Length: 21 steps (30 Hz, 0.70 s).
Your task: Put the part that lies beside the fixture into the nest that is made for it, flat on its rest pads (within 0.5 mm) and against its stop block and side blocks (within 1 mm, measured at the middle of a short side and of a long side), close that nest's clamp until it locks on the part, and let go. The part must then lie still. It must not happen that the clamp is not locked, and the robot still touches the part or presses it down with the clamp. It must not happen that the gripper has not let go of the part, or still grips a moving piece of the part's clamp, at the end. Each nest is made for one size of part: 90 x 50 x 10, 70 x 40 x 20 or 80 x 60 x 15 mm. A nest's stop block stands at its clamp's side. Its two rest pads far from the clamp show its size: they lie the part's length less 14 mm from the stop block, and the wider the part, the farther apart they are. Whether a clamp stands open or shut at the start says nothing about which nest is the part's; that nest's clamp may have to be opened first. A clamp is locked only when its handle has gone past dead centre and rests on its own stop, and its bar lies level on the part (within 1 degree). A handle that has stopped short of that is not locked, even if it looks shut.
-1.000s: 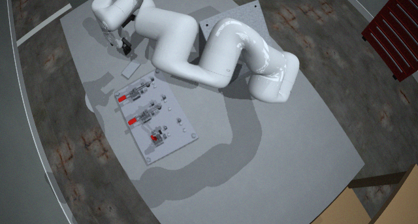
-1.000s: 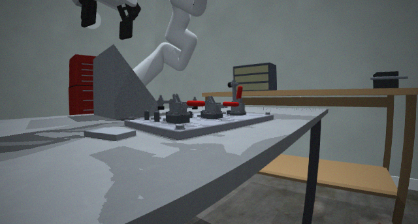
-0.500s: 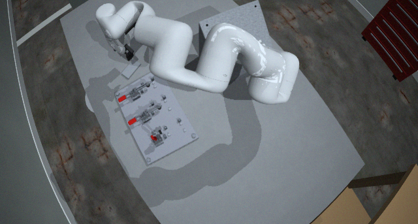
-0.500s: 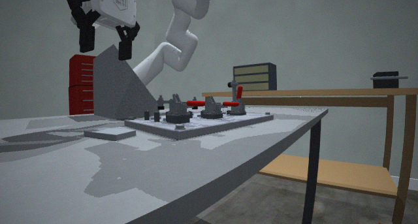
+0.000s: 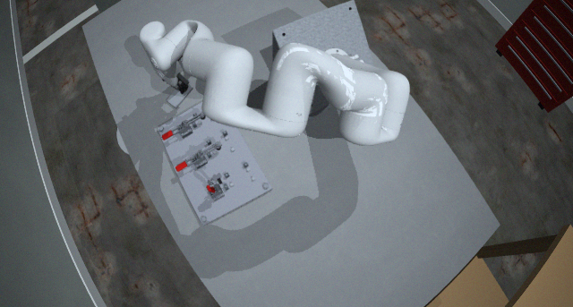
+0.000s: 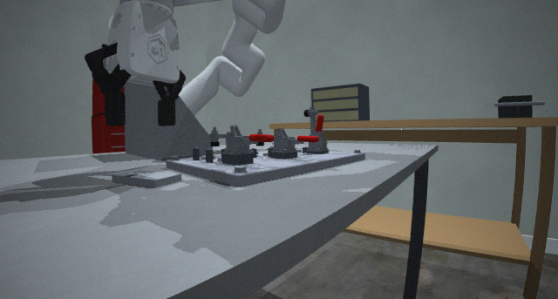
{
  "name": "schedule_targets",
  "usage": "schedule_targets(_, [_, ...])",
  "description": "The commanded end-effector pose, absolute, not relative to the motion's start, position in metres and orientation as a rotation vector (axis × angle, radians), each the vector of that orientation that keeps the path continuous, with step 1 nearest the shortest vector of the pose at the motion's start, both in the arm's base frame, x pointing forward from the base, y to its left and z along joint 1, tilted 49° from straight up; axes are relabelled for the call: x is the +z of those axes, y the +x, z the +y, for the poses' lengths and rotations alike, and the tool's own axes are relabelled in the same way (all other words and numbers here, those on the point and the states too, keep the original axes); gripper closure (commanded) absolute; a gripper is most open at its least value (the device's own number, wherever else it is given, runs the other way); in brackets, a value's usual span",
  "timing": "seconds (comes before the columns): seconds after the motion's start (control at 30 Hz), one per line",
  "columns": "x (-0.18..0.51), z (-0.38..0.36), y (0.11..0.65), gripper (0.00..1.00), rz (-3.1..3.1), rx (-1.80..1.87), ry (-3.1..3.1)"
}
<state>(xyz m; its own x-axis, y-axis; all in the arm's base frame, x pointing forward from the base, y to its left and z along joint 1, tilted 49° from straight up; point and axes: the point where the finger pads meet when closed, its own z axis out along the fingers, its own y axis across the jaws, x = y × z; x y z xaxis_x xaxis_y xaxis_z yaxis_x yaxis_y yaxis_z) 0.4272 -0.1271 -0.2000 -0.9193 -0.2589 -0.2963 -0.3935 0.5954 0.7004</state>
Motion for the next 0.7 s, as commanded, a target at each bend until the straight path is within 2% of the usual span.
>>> schedule_targets(0.0, [-0.208, -0.119, 0.430, 0.00, 2.655, 1.217, -0.548])
schedule_targets(0.67, [-0.224, -0.100, 0.430, 0.00, 2.655, 1.217, -0.548])
